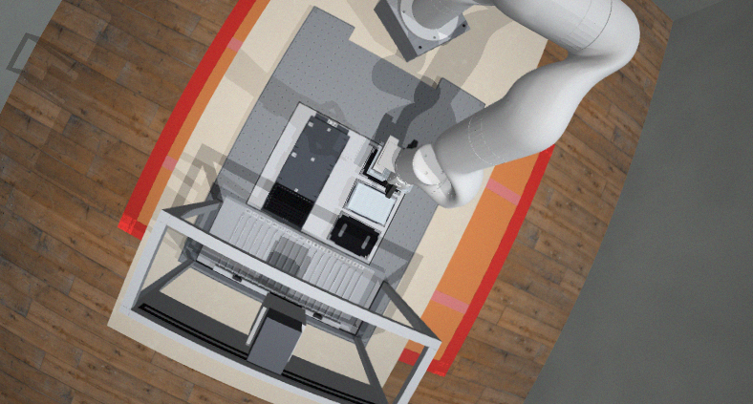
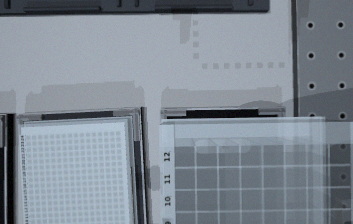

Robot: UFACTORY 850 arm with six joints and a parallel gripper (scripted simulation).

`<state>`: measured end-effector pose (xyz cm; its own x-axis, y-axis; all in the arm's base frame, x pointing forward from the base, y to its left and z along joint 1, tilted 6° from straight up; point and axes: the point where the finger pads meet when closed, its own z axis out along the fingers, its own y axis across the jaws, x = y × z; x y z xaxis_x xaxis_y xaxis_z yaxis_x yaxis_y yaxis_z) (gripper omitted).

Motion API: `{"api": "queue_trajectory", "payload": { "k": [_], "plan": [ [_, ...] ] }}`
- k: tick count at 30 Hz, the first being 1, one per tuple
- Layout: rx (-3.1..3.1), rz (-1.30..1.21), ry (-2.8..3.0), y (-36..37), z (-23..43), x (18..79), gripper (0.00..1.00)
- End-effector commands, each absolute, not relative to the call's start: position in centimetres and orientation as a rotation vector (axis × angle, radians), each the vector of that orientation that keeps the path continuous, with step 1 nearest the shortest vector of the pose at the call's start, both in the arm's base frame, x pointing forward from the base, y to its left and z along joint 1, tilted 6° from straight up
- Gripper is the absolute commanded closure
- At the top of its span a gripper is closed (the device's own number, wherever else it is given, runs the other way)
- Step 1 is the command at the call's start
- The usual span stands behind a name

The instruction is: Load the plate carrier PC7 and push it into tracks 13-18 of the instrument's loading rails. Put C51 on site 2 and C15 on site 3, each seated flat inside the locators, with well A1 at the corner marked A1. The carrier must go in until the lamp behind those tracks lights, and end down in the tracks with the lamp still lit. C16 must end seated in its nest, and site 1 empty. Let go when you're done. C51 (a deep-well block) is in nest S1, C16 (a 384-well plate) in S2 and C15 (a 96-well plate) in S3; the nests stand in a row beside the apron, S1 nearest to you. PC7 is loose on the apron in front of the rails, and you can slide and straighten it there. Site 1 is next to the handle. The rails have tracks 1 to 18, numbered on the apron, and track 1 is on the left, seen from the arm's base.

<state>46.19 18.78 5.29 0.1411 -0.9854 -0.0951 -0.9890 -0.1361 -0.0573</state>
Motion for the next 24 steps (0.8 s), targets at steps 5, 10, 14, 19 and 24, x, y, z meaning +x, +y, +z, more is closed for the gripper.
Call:
{"api": "queue_trajectory", "payload": {
  "k": [5,10,14,19,24],
  "plan": [
    [-2.291,0.050,1.992,18.7,6.5,46.2,1.00],
    [-2.291,0.050,1.992,18.6,7.0,46.2,1.00],
    [-2.291,0.050,1.992,18.6,7.7,46.2,1.00],
    [-2.291,0.050,1.992,18.5,8.5,46.1,1.00],
    [-2.291,0.050,1.992,18.4,9.0,46.1,1.00]
  ]
}}
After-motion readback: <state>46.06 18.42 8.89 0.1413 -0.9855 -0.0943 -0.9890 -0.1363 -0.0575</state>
